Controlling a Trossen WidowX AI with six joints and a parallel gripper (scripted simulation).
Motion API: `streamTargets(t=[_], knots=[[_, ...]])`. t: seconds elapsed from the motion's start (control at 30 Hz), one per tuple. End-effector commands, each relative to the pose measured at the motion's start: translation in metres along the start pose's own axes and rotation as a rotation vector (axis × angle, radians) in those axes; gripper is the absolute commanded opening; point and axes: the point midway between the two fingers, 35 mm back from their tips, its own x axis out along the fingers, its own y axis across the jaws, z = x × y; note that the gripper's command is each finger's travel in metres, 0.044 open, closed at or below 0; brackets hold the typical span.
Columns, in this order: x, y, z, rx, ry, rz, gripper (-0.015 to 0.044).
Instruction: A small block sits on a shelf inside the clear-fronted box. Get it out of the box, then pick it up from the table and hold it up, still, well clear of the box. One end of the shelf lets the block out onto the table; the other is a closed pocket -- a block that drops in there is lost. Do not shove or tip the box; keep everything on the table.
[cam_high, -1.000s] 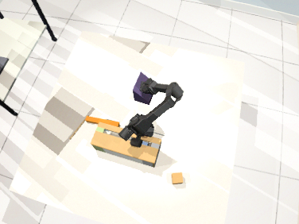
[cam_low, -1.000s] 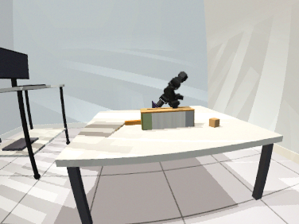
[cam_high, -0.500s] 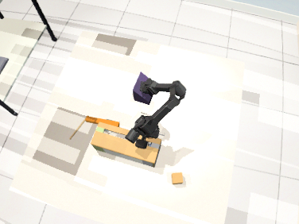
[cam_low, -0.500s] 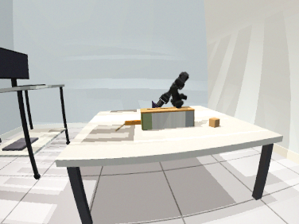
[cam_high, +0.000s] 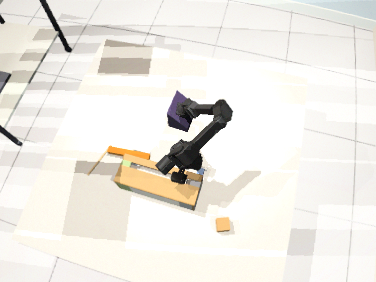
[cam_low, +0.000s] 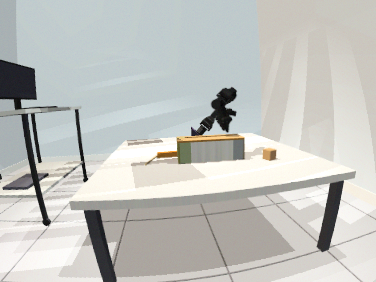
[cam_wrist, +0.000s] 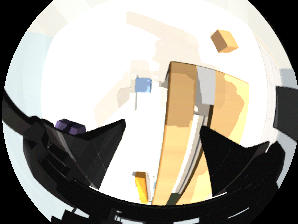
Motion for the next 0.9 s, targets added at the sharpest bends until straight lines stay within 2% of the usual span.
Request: streamTargets(t=[0.0, 0.07, 0.17, 0.5, 0.77, 0.87], knots=[[0.000, 0.000, 0.000, 0.000, 0.000, 0.000, 0.0400], [0.000, 0.002, 0.002, -0.074, 0.019, -0.012, 0.0348], [0.000, 0.012, 0.012, -0.389, 0.105, -0.060, 0.0285], [-0.003, 0.042, 0.055, -1.503, 0.454, -0.168, 0.0285], [-0.004, 0.044, 0.058, -1.577, 0.482, -0.172, 0.0285], [0.016, 0.042, 0.054, -1.578, 0.484, -0.164, 0.0285]])
